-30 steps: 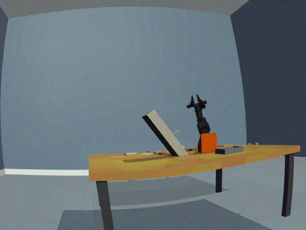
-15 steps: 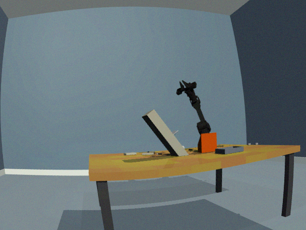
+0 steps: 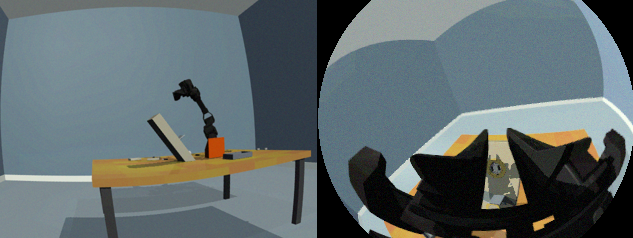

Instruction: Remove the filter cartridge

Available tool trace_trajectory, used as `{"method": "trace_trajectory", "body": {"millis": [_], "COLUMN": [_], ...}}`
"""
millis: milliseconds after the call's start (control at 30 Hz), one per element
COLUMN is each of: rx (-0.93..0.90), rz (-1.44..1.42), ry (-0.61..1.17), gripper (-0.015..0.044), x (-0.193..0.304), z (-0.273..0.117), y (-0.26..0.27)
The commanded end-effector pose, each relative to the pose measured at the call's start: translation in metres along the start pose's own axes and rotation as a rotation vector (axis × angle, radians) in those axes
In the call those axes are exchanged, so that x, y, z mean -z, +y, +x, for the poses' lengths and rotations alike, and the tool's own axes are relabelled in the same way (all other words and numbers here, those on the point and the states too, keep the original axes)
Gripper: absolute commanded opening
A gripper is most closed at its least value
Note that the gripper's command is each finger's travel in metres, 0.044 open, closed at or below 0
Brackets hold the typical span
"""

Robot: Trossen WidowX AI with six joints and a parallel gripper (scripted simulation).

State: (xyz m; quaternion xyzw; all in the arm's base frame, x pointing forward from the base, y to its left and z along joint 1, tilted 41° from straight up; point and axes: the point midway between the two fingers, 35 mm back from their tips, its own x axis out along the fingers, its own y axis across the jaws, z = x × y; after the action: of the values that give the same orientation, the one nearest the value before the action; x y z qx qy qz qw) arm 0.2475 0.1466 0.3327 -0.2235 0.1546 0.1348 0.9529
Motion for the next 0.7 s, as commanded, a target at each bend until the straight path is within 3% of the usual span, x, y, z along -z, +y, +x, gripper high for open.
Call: {"method": "trace_trajectory", "body": {"millis": [0, 300, 667], "rx": [0.111, 0.380, 0.398], "rz": [-0.065, -0.349, -0.373], "ry": [0.176, 0.530, 0.552], "gripper": [0.0107, 0.0107, 0.0107], "x": [0.049, 0.177, 0.187], "z": [0.042, 0.091, 0.094], "y": [0.011, 0.023, 0.022]}}
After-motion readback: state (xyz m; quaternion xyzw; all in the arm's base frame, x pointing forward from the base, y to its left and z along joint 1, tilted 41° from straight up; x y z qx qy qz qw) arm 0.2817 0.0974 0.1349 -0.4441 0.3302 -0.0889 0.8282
